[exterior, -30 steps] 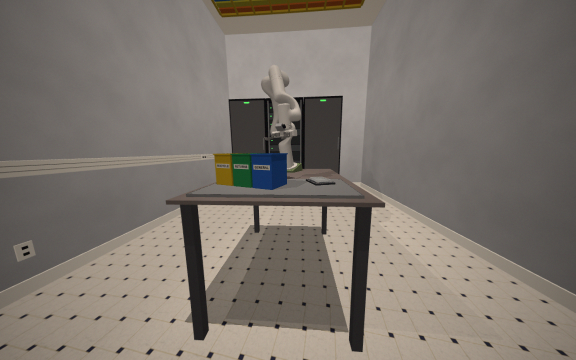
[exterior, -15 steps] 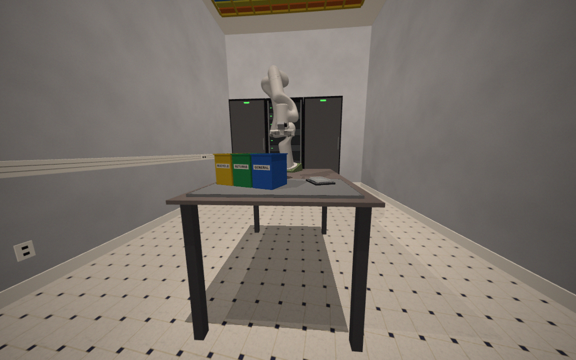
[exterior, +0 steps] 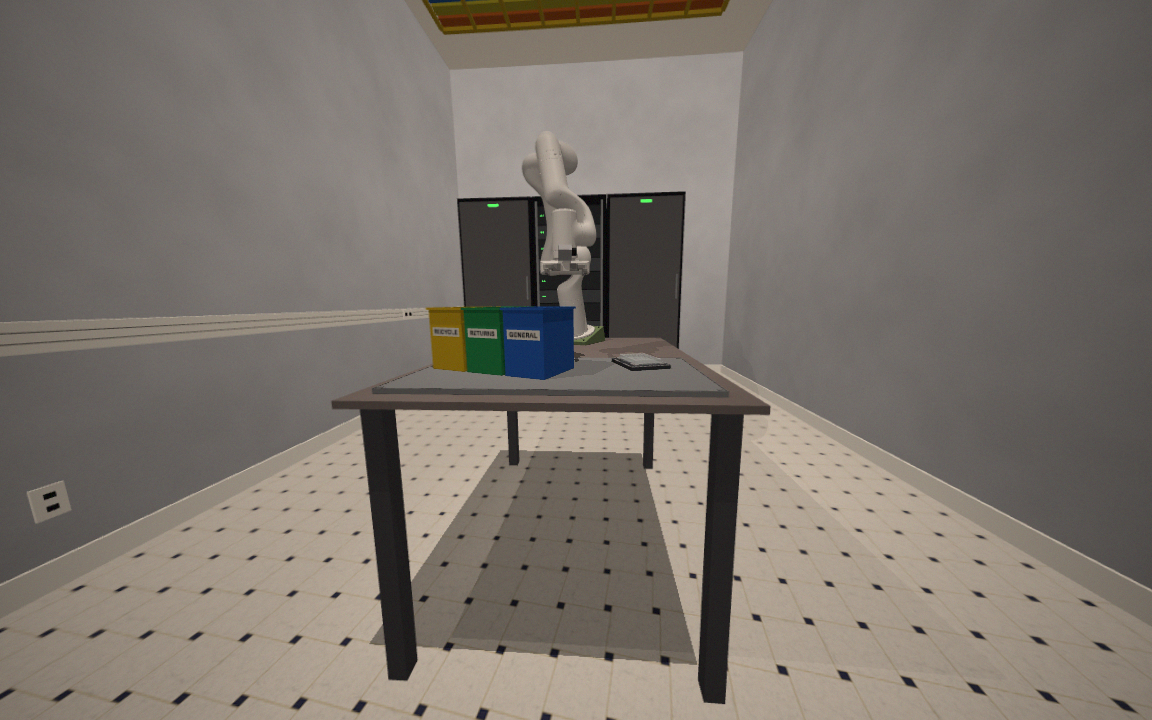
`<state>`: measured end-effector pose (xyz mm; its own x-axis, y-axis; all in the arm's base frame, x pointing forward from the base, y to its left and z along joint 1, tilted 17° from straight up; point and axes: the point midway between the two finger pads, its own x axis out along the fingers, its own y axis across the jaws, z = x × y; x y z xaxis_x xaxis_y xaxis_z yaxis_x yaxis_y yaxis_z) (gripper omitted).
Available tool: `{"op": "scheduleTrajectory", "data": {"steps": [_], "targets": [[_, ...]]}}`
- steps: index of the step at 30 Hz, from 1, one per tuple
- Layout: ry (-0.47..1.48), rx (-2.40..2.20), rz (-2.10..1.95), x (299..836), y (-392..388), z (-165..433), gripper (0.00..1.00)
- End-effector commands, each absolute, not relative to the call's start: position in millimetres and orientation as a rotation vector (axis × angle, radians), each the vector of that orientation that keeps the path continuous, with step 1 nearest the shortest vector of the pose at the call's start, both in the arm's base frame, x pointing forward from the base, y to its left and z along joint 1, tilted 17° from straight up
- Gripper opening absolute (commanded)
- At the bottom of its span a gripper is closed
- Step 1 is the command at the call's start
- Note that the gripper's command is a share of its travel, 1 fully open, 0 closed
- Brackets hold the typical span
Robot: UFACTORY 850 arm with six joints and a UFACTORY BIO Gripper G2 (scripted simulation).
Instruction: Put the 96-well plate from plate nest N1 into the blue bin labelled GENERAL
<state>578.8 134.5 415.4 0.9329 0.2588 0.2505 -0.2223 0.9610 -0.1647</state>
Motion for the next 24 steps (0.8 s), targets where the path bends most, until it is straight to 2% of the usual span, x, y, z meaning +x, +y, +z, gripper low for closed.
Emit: {"op": "scheduleTrajectory", "data": {"steps": [1,24], "targets": [[-0.263,-0.154,0.421,582,159,408,0.37],[-0.261,-0.156,0.441,589,258,374,0.37]]}}
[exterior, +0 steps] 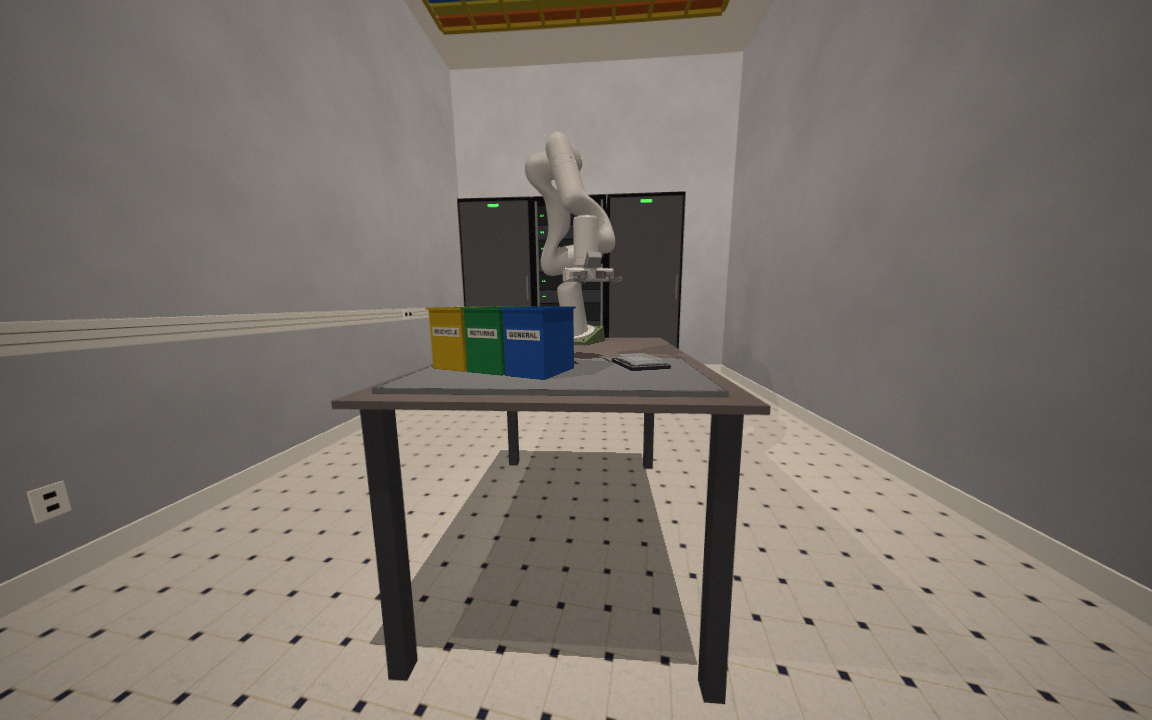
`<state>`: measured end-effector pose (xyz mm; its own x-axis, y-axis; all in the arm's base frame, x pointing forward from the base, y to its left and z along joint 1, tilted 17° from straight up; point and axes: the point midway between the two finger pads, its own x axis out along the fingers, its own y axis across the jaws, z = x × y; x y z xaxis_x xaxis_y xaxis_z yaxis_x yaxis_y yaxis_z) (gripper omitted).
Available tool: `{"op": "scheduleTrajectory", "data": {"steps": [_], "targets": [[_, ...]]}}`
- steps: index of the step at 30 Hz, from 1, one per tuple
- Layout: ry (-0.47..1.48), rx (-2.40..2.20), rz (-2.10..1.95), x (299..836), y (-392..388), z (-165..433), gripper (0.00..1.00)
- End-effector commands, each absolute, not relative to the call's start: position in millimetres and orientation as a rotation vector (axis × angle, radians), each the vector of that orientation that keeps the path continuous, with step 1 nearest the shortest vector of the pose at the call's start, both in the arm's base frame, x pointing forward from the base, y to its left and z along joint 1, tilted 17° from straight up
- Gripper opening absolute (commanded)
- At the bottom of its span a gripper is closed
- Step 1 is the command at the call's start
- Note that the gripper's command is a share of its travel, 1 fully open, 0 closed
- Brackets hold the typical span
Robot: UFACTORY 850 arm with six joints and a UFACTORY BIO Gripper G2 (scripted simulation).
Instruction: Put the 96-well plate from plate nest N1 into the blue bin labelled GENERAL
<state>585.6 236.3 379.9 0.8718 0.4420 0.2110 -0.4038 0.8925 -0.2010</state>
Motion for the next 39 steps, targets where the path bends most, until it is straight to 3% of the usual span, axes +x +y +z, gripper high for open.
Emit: {"op": "scheduleTrajectory", "data": {"steps": [1,25,39], "targets": [[-0.261,-0.156,0.441,589,263,372,0.37],[-0.261,-0.156,0.441,596,355,339,0.37],[-0.261,-0.156,0.441,596,355,339,0.37]]}}
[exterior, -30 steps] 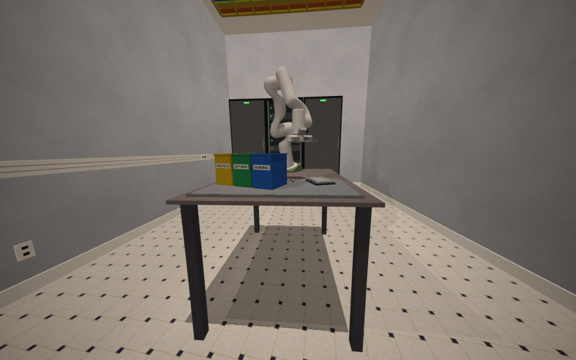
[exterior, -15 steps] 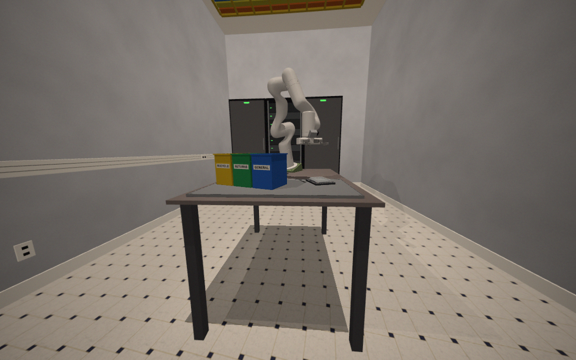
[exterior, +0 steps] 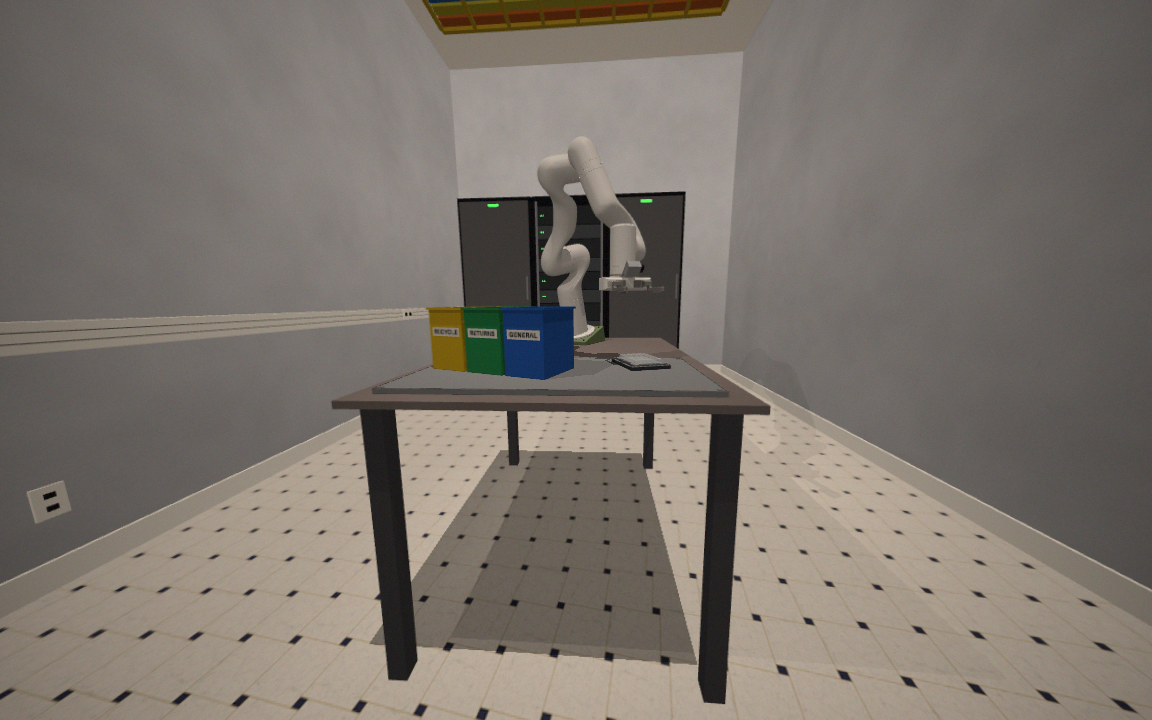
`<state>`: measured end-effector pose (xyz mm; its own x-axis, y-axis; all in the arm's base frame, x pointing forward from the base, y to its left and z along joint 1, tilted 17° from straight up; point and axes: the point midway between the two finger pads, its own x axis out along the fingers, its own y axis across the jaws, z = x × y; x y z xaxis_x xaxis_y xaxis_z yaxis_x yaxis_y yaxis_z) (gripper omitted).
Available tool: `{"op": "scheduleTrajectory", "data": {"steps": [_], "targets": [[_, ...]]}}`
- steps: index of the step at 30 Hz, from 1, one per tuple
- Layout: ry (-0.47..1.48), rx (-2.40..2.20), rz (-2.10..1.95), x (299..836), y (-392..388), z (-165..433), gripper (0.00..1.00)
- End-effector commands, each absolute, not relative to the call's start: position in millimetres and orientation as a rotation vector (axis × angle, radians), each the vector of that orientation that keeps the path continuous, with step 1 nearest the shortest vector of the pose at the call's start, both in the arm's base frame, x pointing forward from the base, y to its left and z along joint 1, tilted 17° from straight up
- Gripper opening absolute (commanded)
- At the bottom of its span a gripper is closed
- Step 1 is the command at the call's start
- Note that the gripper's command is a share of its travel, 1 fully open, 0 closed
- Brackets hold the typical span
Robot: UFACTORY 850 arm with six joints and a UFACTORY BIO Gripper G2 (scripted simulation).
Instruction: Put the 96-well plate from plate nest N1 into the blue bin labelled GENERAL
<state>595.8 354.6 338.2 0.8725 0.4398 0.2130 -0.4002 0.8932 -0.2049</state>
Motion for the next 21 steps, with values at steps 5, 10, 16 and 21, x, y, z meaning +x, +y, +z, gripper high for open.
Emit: {"op": "scheduleTrajectory", "data": {"steps": [5,10,16,21], "targets": [[-0.261,-0.156,0.441,597,355,338,0.37],[-0.261,-0.156,0.441,599,354,330,0.37],[-0.261,-0.156,0.441,601,354,324,0.37],[-0.261,-0.156,0.441,603,353,316,0.37]]}}
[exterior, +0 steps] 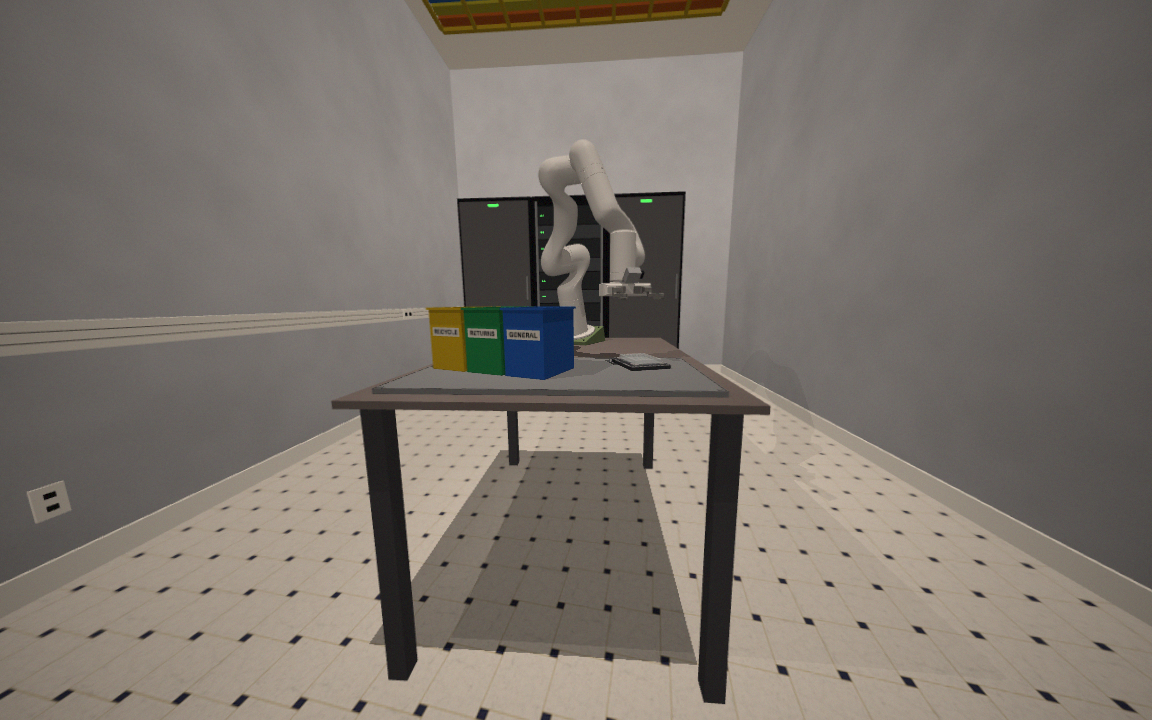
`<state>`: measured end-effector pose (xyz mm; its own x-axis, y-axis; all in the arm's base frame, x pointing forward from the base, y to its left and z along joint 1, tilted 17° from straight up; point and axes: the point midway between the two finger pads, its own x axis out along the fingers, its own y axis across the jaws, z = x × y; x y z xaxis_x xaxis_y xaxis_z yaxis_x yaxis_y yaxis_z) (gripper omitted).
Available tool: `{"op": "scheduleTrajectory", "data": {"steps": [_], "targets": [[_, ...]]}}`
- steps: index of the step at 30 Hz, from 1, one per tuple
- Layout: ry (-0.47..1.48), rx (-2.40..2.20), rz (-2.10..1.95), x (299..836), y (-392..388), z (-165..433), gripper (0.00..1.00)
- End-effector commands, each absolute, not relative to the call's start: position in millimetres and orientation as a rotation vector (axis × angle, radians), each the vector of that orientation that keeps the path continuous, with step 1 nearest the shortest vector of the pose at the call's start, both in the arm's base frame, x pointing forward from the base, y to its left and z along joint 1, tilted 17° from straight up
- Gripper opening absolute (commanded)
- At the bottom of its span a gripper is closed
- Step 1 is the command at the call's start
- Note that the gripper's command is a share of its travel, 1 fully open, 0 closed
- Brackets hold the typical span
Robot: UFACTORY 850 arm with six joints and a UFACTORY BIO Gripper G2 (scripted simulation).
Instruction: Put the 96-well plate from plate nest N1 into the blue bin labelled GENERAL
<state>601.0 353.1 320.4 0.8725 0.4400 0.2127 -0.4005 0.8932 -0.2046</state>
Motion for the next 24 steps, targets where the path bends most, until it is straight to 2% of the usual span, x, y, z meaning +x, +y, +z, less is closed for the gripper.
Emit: {"op": "scheduleTrajectory", "data": {"steps": [1,24], "targets": [[-0.261,-0.156,0.441,604,353,314,0.37],[-0.261,-0.156,0.441,614,350,281,0.37]]}}
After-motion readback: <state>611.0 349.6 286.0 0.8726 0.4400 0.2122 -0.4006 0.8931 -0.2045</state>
